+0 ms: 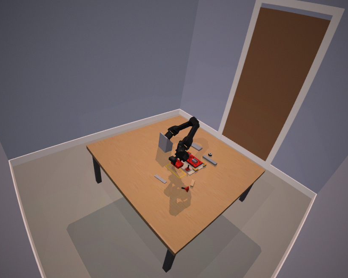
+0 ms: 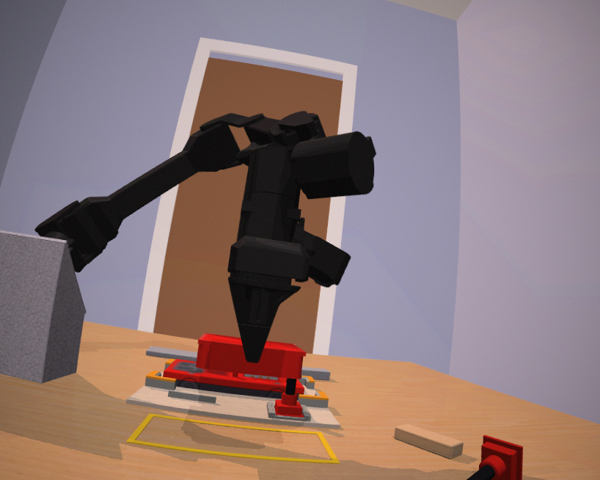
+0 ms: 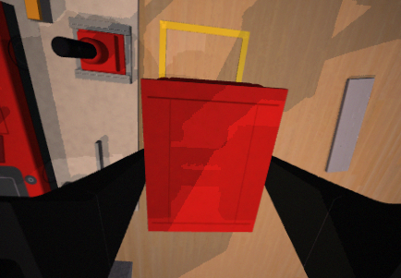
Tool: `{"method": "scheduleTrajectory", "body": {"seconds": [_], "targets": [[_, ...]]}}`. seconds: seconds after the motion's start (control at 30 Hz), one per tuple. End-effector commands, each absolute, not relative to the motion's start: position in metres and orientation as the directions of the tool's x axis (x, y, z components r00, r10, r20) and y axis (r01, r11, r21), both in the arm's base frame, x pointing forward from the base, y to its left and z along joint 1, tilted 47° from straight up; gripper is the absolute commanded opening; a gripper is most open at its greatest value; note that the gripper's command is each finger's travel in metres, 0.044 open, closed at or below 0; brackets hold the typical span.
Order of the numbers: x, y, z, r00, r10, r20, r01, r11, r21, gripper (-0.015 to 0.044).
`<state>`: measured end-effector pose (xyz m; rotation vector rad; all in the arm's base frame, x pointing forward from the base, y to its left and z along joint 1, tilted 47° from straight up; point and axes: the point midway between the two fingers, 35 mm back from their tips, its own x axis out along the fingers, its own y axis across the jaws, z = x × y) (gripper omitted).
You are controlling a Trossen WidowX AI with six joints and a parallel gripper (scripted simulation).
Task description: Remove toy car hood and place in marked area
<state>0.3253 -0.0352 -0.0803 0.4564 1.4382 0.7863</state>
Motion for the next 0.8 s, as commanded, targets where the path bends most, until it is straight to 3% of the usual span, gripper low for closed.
{"method": "scheduleTrajectory", "body": {"seconds": [0.0, 0.77], "targets": [[0.323, -0.032, -0.083, -0.051, 0.719, -0.694, -0.194, 0.674, 0.713, 0.0000], [0.322, -0.018, -0.096, -0.051, 0.719, -0.693, -0.194, 0.674, 0.713, 0.0000]]}}
